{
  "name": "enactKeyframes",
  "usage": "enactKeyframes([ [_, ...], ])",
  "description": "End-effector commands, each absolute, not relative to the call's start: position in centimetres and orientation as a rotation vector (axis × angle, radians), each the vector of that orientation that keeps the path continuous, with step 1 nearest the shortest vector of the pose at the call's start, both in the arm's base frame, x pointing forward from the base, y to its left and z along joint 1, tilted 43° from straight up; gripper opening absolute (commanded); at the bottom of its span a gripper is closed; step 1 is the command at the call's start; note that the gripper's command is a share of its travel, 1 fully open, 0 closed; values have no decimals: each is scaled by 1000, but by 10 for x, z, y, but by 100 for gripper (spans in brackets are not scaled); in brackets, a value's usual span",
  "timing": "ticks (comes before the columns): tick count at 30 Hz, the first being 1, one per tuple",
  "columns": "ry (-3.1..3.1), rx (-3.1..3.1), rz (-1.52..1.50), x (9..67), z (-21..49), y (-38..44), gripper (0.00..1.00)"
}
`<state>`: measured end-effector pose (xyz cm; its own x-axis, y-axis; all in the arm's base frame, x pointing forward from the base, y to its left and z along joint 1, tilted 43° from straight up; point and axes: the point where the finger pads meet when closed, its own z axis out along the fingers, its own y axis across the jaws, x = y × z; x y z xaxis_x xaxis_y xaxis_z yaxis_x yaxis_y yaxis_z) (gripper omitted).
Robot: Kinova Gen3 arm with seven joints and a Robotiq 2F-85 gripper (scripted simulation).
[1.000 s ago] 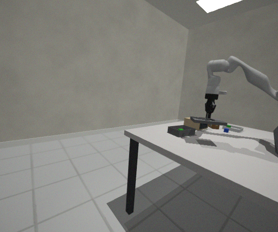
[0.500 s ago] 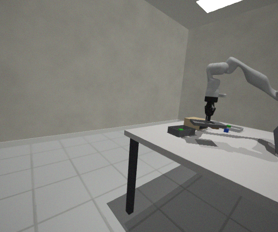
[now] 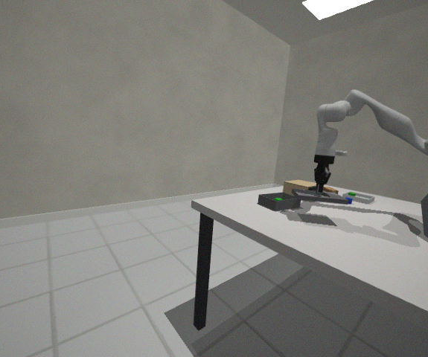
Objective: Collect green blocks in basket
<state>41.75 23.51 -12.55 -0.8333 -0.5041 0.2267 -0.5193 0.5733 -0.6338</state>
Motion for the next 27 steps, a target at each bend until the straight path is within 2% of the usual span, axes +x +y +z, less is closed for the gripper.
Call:
enactKeyframes([
  [1, -2771, 901, 1133, 421, -132, 229, 10],
  [27, -2769, 900, 1133, 430, -169, 197, 10],
])
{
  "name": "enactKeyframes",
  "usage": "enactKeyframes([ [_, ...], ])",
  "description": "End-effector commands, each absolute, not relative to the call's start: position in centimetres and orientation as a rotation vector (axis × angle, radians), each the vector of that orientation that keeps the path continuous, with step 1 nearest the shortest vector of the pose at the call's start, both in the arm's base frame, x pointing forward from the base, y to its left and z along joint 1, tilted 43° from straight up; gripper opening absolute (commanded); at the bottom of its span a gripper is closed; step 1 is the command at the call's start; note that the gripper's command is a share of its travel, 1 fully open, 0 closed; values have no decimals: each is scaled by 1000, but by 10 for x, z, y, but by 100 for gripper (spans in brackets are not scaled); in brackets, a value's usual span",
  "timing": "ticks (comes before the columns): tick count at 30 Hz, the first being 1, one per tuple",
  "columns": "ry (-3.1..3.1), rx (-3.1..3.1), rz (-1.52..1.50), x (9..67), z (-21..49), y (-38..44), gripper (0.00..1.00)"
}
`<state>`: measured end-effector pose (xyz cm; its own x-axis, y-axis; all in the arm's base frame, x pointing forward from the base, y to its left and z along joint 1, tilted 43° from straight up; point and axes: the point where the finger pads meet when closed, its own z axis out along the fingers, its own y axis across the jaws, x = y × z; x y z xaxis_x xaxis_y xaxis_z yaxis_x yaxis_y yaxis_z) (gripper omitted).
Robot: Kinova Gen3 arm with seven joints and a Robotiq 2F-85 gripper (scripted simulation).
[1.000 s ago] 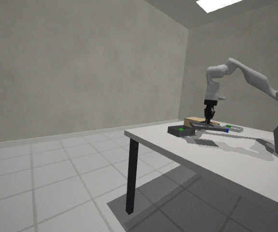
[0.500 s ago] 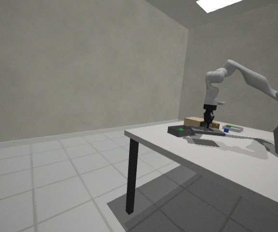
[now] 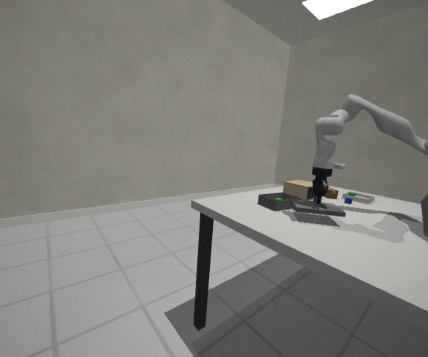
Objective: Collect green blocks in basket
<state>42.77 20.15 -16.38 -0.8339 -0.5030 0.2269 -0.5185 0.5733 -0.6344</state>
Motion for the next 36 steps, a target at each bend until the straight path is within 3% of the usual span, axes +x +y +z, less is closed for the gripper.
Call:
enactKeyframes([
  [1, -2770, 900, 1133, 430, -170, 195, 10],
  [36, -2777, 894, 1132, 438, -193, 175, 10],
])
